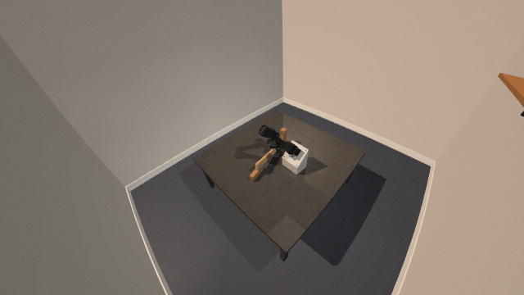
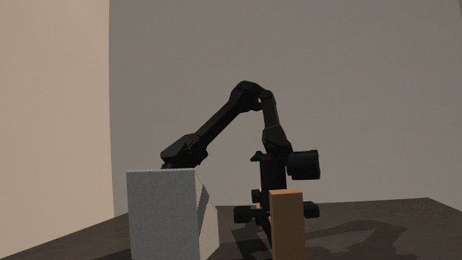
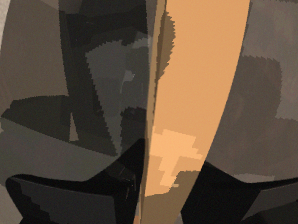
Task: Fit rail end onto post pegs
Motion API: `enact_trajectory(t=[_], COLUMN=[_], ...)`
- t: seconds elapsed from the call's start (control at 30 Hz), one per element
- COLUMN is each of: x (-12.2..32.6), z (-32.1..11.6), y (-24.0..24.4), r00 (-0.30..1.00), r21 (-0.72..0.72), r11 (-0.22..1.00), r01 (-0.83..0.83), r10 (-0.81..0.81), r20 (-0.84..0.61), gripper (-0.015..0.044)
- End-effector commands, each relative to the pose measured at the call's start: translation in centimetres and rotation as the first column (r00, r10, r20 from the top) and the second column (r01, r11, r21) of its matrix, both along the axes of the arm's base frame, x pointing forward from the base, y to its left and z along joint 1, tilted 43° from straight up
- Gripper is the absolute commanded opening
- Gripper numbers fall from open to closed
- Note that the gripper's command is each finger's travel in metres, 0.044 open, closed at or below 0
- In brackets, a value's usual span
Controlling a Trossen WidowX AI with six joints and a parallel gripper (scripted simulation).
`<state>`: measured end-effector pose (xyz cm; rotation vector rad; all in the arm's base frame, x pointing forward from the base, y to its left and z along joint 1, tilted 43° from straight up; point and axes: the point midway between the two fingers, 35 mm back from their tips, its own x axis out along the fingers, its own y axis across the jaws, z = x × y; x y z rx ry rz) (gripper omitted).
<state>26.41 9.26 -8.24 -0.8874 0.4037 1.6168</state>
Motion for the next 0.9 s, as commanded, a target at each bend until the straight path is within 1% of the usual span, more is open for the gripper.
enact_trajectory(t=[0.0, 0.07, 0.87], x=[-0.06, -0.06, 0.04], z=[-0.09, -0.09, 0.4], y=[0.1, 0.1, -0.41], r00=[1.0, 1.0, 1.0], r21=[0.006, 0.006, 0.006], r11=[1.0, 1.0, 1.0], r01=[0.002, 0.002, 0.002], r10=[-0.002, -0.002, -0.002], r20=[-0.005, -0.005, -0.005], gripper=[0.0013, 0.0, 0.0])
